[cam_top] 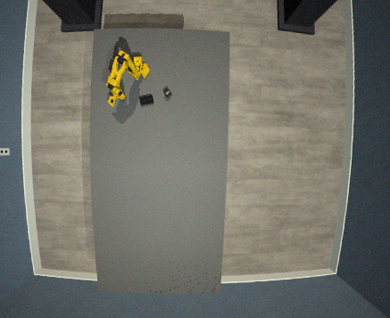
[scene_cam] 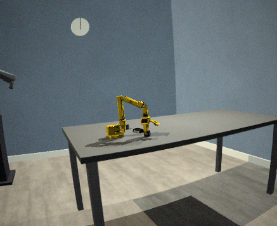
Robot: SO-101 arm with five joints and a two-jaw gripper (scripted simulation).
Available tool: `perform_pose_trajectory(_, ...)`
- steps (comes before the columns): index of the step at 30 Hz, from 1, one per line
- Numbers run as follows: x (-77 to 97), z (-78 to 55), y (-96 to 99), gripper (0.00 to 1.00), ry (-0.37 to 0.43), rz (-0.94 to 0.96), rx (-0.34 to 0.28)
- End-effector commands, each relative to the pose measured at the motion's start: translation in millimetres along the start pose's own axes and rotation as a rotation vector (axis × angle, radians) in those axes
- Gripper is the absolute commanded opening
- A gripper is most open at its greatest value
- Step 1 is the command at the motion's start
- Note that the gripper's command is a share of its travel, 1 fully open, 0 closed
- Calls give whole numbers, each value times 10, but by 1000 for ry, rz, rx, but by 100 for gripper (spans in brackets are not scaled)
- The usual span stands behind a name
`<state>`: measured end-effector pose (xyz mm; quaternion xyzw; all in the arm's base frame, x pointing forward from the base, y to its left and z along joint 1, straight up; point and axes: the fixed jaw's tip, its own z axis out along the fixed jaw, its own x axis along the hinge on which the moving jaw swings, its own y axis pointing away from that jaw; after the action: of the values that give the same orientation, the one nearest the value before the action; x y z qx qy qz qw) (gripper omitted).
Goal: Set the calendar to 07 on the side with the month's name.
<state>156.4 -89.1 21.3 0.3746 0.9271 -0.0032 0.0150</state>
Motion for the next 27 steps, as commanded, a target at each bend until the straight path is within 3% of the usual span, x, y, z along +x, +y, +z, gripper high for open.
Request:
perform_pose_trajectory(1,-24,-15,20,0,-20,2,-6)
perform_pose_trajectory(12,-24,-10,20,0,-20,2,-6)
perform_pose_trajectory(21,-24,-10,20,16,-20,2,-6)
perform_pose_trajectory(27,-24,-10,20,18,-20,2,-6)
